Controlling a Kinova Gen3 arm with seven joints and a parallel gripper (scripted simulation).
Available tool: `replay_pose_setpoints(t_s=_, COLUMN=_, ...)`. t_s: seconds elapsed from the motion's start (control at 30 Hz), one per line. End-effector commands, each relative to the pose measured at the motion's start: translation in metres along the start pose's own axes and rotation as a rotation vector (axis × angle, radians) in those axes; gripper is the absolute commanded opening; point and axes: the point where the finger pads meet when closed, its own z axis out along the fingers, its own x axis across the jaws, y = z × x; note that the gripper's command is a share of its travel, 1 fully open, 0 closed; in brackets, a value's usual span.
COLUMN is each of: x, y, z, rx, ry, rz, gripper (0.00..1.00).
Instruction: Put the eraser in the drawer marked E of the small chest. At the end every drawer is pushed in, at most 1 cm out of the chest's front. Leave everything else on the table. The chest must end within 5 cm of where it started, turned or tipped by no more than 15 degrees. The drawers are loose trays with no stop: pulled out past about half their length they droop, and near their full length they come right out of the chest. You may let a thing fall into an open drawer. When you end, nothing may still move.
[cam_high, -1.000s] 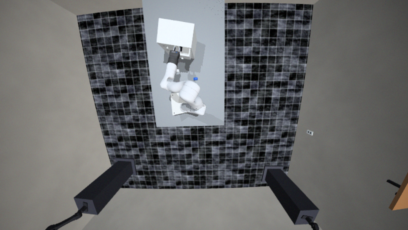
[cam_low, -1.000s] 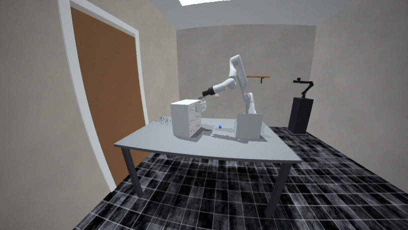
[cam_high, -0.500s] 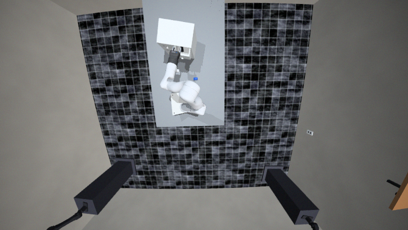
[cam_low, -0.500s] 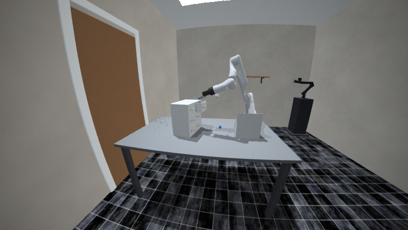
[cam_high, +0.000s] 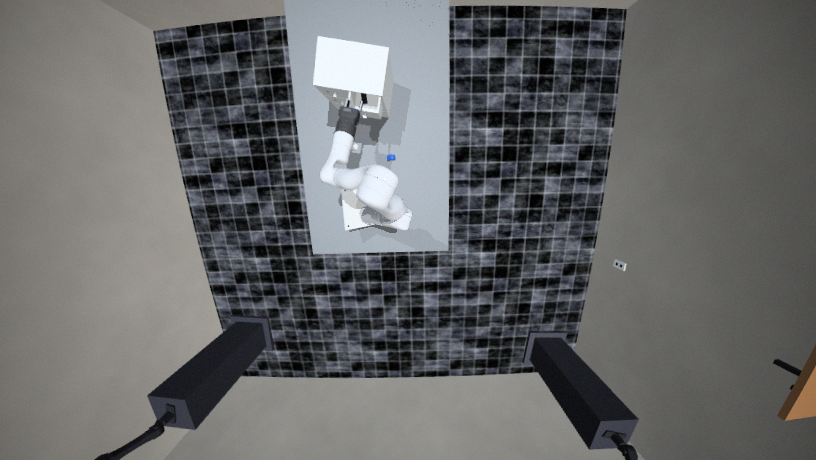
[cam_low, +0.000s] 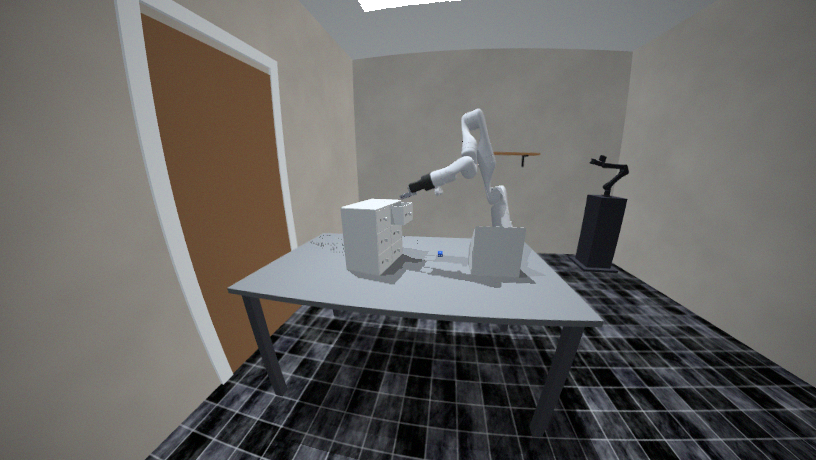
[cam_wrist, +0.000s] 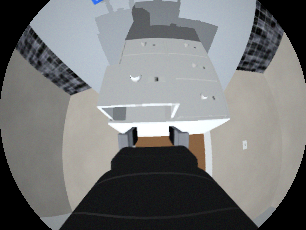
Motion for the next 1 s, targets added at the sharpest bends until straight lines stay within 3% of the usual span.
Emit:
replay_pose_setpoints(t_s=0.0, x=0.004, y=0.001, z=-0.008, rx=-0.008, ry=0.011, rz=-0.005, gripper=1.00)
replay_pose_setpoints(t_s=0.97, x=0.003, y=-0.025, z=-0.099, rx=-0.008, ry=0.011, rz=-0.005, gripper=1.00)
